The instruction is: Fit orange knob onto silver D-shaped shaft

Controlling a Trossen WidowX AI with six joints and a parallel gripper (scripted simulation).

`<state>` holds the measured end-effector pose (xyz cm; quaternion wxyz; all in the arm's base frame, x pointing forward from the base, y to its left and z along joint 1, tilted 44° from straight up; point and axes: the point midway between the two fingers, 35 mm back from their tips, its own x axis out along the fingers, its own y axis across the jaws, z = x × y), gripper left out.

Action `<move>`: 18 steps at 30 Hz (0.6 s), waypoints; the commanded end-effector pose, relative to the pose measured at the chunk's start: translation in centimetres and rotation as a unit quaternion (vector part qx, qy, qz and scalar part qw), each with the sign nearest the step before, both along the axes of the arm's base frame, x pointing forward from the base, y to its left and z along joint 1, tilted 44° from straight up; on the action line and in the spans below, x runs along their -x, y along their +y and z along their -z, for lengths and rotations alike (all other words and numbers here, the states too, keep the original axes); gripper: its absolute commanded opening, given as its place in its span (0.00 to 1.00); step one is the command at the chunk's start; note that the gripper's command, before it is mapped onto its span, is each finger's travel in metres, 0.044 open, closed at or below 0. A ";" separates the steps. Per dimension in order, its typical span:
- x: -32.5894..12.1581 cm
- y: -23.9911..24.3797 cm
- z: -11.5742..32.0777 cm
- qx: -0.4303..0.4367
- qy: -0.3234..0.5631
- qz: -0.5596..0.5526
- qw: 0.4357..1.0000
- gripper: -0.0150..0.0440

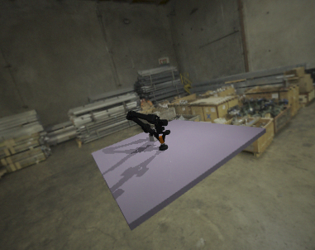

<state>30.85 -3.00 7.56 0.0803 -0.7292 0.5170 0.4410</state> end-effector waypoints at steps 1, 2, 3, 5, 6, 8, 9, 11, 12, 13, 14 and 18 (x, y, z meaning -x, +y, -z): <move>-0.1 0.3 -0.3 0.000 -0.001 -0.001 1.000 0.25; -0.1 0.3 -0.3 0.000 -0.001 -0.001 1.000 0.25; -0.1 0.3 -0.3 0.001 0.002 -0.004 1.000 0.25; -0.1 0.3 -0.3 0.002 0.017 -0.020 1.000 0.25; -0.1 0.3 -0.3 0.004 0.028 -0.032 0.999 0.25; -0.2 0.3 -0.3 0.007 0.056 -0.062 0.996 0.25; -0.2 0.3 -0.2 0.008 0.067 -0.073 0.995 0.25; -0.2 0.3 -0.2 0.008 0.070 -0.077 0.995 0.25; -0.1 0.3 -0.2 0.008 0.070 -0.077 0.995 0.25; -0.1 0.3 -0.2 0.008 0.070 -0.077 0.995 0.25; -0.1 0.2 -0.2 0.008 0.070 -0.077 0.995 0.25; 0.0 0.1 -0.1 0.008 0.070 -0.077 0.995 0.25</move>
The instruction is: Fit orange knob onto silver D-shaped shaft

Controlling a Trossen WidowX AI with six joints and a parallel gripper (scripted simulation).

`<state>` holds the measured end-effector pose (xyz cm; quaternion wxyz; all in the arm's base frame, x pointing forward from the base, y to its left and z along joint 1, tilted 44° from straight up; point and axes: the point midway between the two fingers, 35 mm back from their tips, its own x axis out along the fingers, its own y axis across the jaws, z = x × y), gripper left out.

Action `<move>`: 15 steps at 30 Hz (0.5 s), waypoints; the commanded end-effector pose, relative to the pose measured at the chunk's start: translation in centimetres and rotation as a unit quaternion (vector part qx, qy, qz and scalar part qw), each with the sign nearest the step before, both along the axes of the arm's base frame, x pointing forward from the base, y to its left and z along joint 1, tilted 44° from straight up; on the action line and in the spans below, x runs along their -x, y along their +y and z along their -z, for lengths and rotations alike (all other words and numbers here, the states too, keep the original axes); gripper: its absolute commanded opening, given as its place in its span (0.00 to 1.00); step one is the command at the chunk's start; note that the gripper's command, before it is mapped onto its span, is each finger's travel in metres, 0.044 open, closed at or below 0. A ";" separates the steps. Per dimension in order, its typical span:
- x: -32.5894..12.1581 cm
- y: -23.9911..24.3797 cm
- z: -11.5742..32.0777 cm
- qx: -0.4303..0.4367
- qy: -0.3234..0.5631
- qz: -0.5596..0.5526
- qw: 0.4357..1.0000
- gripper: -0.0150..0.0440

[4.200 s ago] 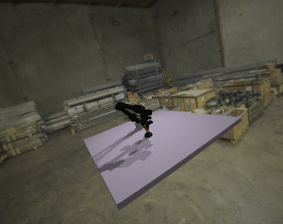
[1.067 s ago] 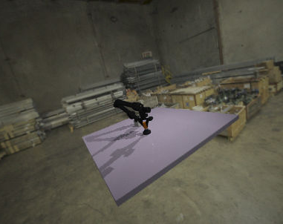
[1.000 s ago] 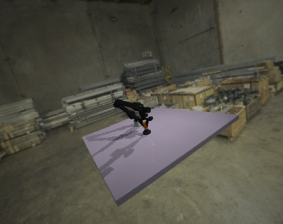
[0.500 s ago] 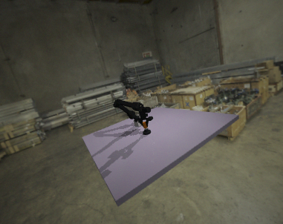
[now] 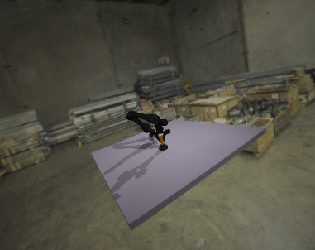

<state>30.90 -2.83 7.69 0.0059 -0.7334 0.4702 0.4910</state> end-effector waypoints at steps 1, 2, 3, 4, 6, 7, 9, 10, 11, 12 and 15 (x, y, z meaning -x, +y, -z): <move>0.0 0.0 0.0 0.000 0.001 -0.003 1.000 0.25; 0.1 -0.1 0.0 0.000 0.001 -0.003 1.000 0.25; 0.1 -0.1 0.0 0.000 0.001 -0.003 1.000 0.25; 0.1 -0.1 0.0 0.000 0.001 -0.003 1.000 0.25; 0.0 -0.2 0.1 0.000 0.001 -0.003 1.000 0.25; 0.0 -0.2 0.1 0.000 0.001 -0.003 1.000 0.25; 0.0 -0.3 0.2 0.000 0.001 -0.003 1.000 0.25; 0.0 -0.2 0.1 0.000 0.001 -0.003 1.000 0.25; 0.0 -0.2 0.1 0.000 0.001 -0.003 1.000 0.25; 0.0 -0.2 0.1 0.000 0.001 -0.003 1.000 0.25; 0.0 -0.2 0.2 0.000 0.001 -0.003 1.000 0.25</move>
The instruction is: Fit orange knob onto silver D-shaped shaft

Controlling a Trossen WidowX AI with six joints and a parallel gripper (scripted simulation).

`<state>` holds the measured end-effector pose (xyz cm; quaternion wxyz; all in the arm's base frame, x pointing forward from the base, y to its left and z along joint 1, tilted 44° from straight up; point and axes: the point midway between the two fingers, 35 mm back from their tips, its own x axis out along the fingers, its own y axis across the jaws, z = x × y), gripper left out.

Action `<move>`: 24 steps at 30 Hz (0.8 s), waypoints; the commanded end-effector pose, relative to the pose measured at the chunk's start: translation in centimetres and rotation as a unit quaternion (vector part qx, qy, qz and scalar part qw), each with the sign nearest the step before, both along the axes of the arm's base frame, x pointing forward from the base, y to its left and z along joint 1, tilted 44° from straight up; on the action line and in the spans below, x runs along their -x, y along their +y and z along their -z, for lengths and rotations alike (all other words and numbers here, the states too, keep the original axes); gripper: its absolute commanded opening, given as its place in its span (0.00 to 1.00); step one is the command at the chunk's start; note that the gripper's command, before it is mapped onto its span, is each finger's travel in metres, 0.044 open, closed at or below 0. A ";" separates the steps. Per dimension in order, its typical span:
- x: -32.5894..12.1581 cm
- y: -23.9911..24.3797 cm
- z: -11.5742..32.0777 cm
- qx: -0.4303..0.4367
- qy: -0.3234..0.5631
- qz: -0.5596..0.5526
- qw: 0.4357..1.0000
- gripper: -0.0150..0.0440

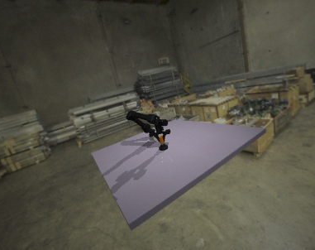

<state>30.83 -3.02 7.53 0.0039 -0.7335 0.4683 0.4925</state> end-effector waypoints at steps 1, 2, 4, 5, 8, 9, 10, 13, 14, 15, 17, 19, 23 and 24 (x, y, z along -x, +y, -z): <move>-0.1 0.0 0.0 0.000 -0.001 -0.001 1.000 0.25; -0.1 0.0 0.0 0.000 -0.001 -0.001 1.000 0.25; -0.1 0.0 -0.1 0.000 -0.001 -0.001 1.000 0.25; -0.1 0.1 -0.1 0.000 -0.001 -0.001 1.000 0.25; 0.0 0.3 -0.3 0.000 -0.001 -0.001 1.000 0.25; -0.1 0.3 -0.3 0.000 -0.001 -0.001 1.000 0.25; -0.1 0.3 -0.3 0.001 0.002 -0.004 1.000 0.25; -0.1 0.3 -0.3 0.004 0.028 -0.032 0.999 0.25; -0.1 0.3 -0.3 0.005 0.042 -0.046 0.998 0.25; -0.1 0.4 -0.3 0.007 0.056 -0.062 0.996 0.25; -0.2 0.3 -0.2 0.008 0.071 -0.077 0.995 0.25; -0.2 0.3 -0.2 0.008 0.071 -0.077 0.995 0.25; -0.1 0.2 -0.2 0.008 0.071 -0.077 0.995 0.25; -0.1 0.2 -0.1 0.008 0.071 -0.077 0.995 0.25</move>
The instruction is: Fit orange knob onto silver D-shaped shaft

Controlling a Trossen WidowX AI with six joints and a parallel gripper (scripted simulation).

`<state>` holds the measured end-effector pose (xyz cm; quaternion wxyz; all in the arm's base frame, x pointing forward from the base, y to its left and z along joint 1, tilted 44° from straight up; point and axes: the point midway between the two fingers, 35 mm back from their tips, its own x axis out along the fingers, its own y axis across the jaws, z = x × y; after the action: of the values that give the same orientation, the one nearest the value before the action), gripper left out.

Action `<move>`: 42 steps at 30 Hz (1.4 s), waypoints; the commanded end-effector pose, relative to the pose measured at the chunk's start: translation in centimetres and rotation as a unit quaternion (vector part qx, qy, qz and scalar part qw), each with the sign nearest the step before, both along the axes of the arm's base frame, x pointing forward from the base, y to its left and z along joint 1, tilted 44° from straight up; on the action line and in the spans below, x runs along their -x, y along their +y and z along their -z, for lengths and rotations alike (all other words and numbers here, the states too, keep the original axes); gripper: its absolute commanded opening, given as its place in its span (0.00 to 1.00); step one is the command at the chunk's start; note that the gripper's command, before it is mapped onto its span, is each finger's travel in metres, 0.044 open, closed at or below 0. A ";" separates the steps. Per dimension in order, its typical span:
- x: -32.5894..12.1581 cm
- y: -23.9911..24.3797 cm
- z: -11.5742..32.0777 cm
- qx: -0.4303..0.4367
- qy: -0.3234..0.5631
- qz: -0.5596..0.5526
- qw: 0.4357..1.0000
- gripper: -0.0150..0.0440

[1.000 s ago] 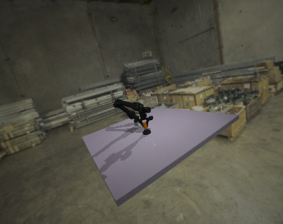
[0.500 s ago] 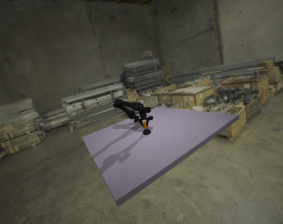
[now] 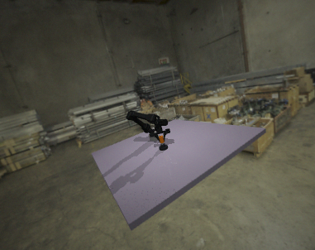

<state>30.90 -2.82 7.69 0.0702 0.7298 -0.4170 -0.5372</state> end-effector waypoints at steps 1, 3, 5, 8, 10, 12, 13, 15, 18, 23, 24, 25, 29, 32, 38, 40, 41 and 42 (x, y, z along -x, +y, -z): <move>0.0 0.0 0.0 0.000 0.002 -0.004 1.000 0.25; 0.0 -0.1 0.0 0.000 0.002 -0.004 1.000 0.25; 0.1 -0.1 0.0 0.000 0.002 -0.004 1.000 0.25; 0.0 -0.2 0.1 0.000 0.002 -0.004 1.000 0.25; 0.0 -0.3 0.2 0.000 0.001 -0.004 1.000 0.25; 0.0 -0.2 0.2 0.000 0.001 -0.004 1.000 0.25; 0.0 -0.2 0.2 0.000 0.001 -0.004 1.000 0.25; 0.0 -0.2 0.2 0.000 0.001 -0.004 1.000 0.25; 0.0 -0.1 0.0 0.000 0.002 -0.004 1.000 0.25; 0.0 0.1 -0.2 0.000 0.005 -0.007 1.000 0.25; 0.0 0.1 -0.2 0.001 0.010 -0.013 1.000 0.25; 0.0 0.1 -0.2 0.002 0.020 -0.024 1.000 0.25; -0.1 0.2 -0.1 0.008 0.069 -0.076 0.995 0.25; -0.1 0.1 0.0 0.008 0.073 -0.080 0.994 0.25; 0.0 0.0 0.0 0.008 0.073 -0.080 0.994 0.25; 0.0 0.0 0.0 0.008 0.073 -0.080 0.994 0.25; 0.0 -0.1 0.0 0.008 0.073 -0.080 0.994 0.25; 0.1 -0.1 0.0 0.008 0.073 -0.080 0.994 0.25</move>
<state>30.86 -2.84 7.65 0.1483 0.7184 -0.3564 -0.5787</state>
